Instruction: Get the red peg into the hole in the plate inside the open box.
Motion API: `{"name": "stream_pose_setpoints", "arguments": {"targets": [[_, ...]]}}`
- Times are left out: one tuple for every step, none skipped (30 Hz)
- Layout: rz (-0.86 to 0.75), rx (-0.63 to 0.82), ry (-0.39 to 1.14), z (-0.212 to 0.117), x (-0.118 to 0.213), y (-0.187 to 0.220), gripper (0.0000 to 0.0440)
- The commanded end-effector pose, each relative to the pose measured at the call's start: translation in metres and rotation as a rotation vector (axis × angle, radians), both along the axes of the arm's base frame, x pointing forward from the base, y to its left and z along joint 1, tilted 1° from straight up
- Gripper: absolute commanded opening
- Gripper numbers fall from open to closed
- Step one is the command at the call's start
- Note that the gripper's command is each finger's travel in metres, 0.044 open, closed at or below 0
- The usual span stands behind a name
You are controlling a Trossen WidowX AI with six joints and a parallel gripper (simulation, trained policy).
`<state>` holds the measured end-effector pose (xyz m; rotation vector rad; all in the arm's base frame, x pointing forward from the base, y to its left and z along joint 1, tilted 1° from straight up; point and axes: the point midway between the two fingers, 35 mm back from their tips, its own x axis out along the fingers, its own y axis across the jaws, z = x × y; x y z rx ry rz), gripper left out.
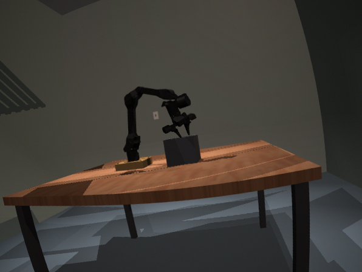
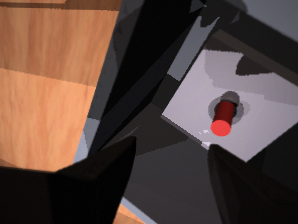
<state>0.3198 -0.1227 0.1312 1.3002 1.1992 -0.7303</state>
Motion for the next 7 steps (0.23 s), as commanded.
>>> {"name": "stream_pose_setpoints", "arguments": {"targets": [[0.007,0.021,-0.043,0.013,0.004,-0.002,0.0220],[0.009,0.026,-0.051,0.015,0.005,-0.003,0.0224],[0.010,0.030,-0.060,0.018,0.006,-0.004,0.0228],[0.012,0.034,-0.069,0.020,0.007,-0.004,0.0233],[0.014,0.037,-0.078,0.023,0.008,-0.005,0.0237],[0.016,0.040,-0.087,0.026,0.009,-0.006,0.0241],[0.019,0.043,-0.097,0.028,0.010,-0.007,0.0244]]}}
